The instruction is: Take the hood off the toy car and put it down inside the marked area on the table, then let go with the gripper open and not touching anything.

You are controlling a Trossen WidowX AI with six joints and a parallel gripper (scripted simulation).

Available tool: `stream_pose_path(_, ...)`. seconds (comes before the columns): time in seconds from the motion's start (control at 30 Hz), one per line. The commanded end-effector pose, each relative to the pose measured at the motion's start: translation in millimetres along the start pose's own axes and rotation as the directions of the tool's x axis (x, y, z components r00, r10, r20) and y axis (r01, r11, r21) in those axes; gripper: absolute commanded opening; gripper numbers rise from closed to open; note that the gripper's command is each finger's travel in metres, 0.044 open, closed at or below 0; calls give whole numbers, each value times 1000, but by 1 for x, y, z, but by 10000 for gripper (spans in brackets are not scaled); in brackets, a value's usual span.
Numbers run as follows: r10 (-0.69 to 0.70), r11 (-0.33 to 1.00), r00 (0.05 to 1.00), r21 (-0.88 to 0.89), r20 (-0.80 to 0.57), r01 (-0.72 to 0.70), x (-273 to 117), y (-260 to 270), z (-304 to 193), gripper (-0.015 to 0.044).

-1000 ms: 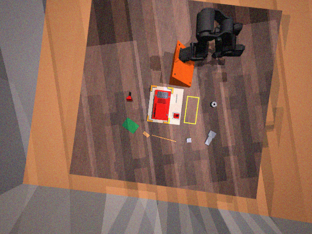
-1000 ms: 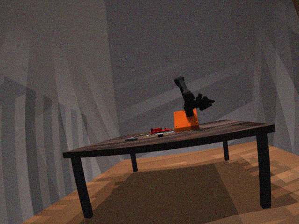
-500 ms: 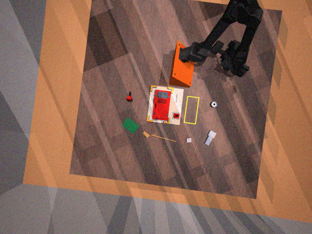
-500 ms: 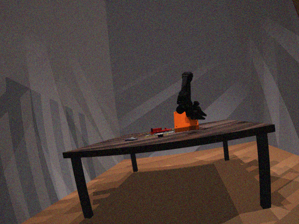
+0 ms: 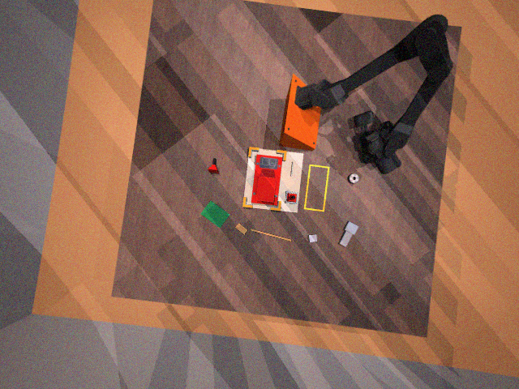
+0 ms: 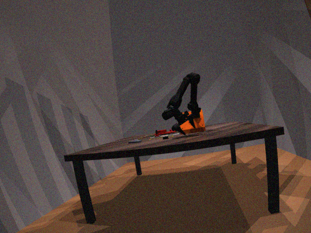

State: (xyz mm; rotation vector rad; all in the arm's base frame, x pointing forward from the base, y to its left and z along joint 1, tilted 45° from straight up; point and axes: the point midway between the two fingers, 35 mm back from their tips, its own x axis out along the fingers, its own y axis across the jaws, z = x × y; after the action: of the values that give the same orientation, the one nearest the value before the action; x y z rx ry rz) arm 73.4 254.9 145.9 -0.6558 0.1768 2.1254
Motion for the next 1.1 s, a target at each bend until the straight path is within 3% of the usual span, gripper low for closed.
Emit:
stream_pose_path(0.0,-77,982,995,167,-60,85,-18,-31,-25,440)
stream_pose_path(0.23,-200,839,964,477,-178,262,-65,-77,-85,440)
stream_pose_path(0.43,-245,696,941,633,-235,339,-97,-93,-124,440)
stream_pose_path(0.73,-306,259,895,876,-326,407,-172,-94,-221,440)
stream_pose_path(1.07,-340,-273,864,918,-372,287,-239,-43,-331,440)
